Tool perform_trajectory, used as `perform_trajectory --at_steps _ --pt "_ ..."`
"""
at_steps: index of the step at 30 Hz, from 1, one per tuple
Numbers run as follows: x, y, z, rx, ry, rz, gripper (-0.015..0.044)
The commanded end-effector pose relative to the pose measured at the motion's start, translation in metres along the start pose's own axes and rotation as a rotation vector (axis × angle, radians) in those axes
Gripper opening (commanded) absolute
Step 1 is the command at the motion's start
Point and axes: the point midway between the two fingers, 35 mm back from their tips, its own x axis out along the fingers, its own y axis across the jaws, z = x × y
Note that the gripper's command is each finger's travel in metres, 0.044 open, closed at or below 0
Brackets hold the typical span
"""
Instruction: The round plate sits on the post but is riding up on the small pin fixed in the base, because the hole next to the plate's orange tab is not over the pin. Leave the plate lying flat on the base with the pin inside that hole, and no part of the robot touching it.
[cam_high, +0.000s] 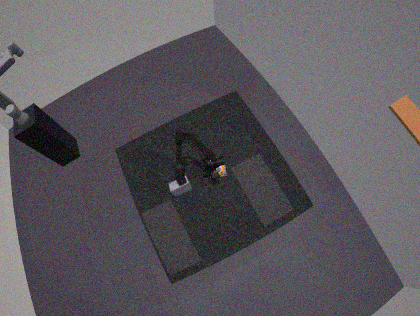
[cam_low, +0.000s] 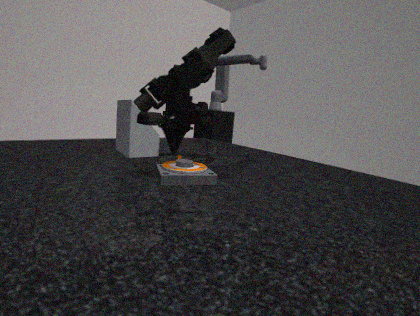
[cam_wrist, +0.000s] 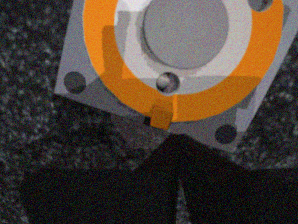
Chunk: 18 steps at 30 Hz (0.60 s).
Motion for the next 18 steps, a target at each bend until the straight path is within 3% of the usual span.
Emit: perform_trajectory --at_steps 1,7,18 --pt "-0.017 -0.001 0.004 -0.011 -0.018 -0.007 0.0000" --pt "-0.039 0.000 -0.004 -0.011 -0.017 -0.006 0.0000" --pt "-0.030 -0.001 -0.004 0.002 -0.010 0.002 0.0000"
